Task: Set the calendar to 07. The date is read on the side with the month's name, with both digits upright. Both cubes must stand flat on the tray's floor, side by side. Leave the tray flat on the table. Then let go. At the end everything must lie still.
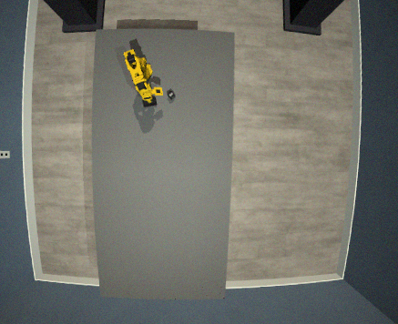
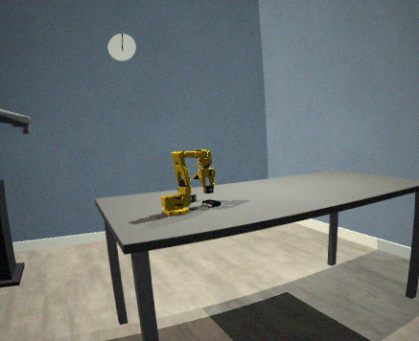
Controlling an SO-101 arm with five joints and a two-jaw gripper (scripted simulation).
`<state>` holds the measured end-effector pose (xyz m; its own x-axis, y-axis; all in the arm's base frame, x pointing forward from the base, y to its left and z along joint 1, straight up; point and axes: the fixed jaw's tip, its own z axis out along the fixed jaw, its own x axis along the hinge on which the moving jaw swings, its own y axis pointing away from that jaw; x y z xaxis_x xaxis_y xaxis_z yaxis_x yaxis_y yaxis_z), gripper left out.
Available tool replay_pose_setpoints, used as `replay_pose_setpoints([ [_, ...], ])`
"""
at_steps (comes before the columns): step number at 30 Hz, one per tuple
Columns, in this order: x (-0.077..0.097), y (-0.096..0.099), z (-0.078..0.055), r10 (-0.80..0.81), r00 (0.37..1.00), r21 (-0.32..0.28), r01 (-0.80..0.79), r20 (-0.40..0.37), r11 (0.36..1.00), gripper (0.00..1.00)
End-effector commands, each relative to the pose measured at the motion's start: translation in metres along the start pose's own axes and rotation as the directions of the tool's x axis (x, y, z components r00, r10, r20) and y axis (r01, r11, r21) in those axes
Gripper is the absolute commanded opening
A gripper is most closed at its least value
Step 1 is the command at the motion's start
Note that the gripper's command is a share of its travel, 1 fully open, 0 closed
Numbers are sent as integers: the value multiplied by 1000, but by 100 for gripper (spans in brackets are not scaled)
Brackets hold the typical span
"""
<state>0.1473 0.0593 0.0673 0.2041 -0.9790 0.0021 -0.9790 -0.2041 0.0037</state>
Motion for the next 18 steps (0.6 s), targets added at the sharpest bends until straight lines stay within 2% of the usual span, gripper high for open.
replay_pose_setpoints([
  [1, 1, -3, -6, -3, 1000, 37, 2, 8, 999, 0],
  [18, 1, -3, 0, -3, 1000, 37, 2, 8, 999, 0],
])
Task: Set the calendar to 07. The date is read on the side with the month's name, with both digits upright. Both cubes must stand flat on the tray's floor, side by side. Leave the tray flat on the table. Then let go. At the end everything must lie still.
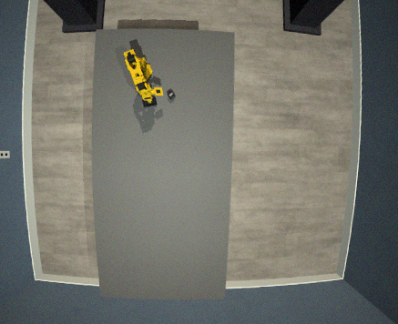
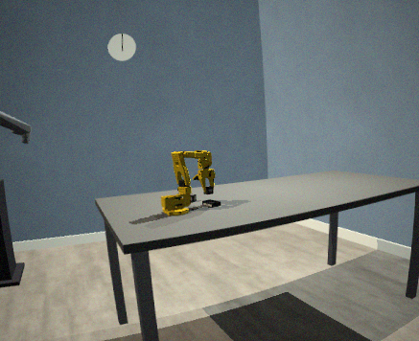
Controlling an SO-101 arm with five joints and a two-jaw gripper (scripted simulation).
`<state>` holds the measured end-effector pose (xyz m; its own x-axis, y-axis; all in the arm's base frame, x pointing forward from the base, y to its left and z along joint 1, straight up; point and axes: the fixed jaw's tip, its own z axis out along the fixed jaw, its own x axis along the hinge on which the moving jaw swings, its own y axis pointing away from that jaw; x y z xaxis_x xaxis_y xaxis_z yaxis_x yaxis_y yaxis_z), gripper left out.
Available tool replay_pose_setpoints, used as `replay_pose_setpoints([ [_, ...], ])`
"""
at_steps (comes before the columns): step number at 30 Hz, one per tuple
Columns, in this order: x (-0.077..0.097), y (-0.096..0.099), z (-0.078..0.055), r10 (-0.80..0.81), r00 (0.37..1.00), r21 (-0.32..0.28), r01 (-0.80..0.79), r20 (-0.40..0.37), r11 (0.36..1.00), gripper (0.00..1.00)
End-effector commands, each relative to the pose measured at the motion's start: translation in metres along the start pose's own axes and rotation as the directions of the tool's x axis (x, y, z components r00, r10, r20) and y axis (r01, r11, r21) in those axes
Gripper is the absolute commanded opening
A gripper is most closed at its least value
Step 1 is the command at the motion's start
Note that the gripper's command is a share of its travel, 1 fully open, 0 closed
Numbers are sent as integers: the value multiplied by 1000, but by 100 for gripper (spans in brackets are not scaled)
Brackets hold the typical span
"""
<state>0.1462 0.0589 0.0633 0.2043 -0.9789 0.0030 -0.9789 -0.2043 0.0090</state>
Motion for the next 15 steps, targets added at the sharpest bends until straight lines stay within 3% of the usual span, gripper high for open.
replay_pose_setpoints([
  [1, 0, -4, -4, -2, 1000, 42, 2, 8, 999, 0],
  [15, 0, -4, 2, -2, 1000, 42, 2, 9, 999, 0],
])
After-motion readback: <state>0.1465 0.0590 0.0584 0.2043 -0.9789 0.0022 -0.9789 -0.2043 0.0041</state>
